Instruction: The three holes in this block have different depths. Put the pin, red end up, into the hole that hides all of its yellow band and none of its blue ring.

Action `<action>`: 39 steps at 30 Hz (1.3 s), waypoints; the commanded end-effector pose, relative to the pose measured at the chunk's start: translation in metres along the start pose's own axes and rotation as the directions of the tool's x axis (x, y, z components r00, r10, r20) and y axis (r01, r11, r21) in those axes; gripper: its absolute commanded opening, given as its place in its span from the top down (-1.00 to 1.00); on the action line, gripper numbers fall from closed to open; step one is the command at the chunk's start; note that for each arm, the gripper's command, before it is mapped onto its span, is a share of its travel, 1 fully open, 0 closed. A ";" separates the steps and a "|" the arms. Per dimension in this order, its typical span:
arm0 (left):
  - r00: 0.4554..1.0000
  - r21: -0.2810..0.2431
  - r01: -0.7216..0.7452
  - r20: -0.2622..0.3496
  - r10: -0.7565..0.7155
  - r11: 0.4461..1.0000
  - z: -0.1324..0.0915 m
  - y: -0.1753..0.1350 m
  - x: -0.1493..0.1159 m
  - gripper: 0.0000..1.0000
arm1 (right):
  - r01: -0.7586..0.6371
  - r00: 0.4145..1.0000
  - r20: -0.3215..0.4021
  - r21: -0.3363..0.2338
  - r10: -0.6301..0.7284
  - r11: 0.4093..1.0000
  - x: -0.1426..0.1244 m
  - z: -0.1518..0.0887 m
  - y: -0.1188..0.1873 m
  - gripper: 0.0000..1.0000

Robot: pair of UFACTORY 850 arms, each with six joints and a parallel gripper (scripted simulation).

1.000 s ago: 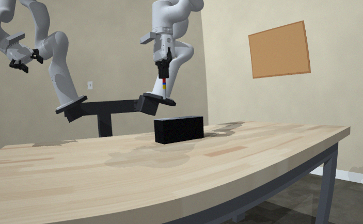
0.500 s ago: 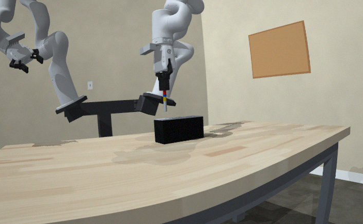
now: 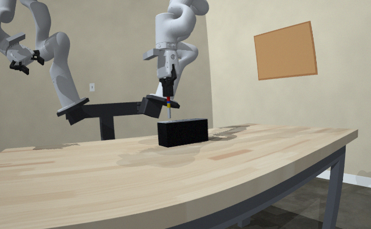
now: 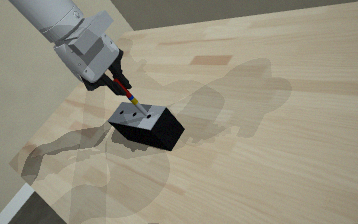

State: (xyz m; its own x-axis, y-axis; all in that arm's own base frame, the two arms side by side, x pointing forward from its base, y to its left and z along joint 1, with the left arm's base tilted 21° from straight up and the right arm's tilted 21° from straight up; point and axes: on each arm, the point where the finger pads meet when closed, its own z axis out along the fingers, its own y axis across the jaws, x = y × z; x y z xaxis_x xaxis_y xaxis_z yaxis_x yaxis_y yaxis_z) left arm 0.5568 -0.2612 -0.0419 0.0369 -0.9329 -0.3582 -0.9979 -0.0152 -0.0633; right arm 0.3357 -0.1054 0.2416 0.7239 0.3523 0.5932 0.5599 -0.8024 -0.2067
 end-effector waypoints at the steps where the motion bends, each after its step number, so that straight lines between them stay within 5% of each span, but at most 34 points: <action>1: 1.000 0.002 0.000 -0.001 0.000 1.000 -0.001 -0.001 0.001 1.00 | 0.001 1.000 -0.001 -0.001 -0.001 1.000 0.001 0.000 0.000 -1.00; 39: 1.000 0.002 0.000 -0.001 0.000 1.000 0.003 -0.001 0.001 1.00 | 0.001 1.000 -0.001 -0.001 -0.001 1.000 0.001 0.000 0.000 -1.00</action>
State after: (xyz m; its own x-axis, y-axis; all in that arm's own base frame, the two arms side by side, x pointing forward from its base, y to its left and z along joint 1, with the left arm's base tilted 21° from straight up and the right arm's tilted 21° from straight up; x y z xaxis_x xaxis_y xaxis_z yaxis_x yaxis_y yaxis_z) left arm 0.5567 -0.2596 -0.0457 0.0368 -0.9328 -0.3586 -0.9979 -0.0153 -0.0626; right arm 0.3357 -0.1054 0.2416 0.7239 0.3523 0.5932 0.5599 -0.8024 -0.2067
